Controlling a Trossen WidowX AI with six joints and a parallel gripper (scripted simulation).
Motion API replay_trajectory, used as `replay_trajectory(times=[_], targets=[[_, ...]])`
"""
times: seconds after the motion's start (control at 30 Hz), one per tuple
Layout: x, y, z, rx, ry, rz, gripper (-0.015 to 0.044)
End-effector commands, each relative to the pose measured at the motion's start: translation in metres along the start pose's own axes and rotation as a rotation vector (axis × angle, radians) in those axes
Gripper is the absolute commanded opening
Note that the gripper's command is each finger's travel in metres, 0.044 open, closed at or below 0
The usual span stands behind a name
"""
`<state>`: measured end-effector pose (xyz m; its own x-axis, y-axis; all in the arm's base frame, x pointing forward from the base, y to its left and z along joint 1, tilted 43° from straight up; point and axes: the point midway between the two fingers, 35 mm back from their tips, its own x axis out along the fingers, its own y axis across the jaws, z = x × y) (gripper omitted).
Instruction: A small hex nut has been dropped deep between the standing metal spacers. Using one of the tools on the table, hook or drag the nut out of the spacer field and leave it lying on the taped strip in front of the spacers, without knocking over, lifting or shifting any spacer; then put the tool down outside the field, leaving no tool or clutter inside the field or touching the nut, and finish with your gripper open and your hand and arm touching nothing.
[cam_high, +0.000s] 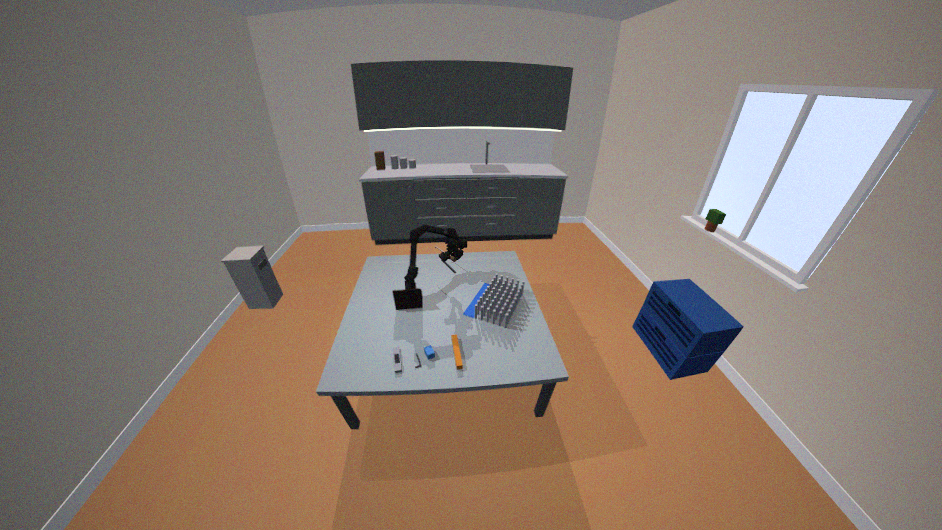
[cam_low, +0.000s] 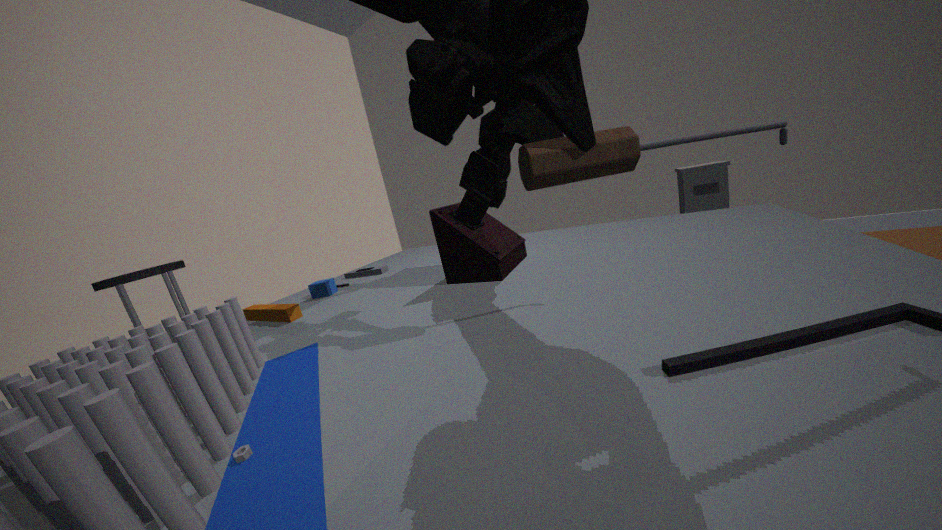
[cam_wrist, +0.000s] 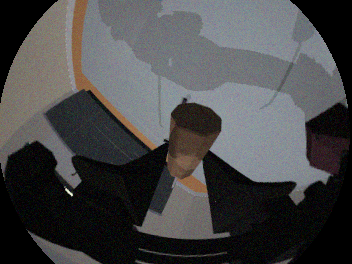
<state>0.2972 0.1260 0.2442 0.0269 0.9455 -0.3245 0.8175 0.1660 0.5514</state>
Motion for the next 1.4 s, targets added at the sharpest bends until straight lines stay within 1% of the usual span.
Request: replay_trajectory(times=[0.0, 1.37], targets=[[0.002, 0.0, 0.002, 0.005, 0.002, 0.001, 0.0], [0.023, -0.005, 0.019, 0.003, -0.008, -0.015, 0.0]])
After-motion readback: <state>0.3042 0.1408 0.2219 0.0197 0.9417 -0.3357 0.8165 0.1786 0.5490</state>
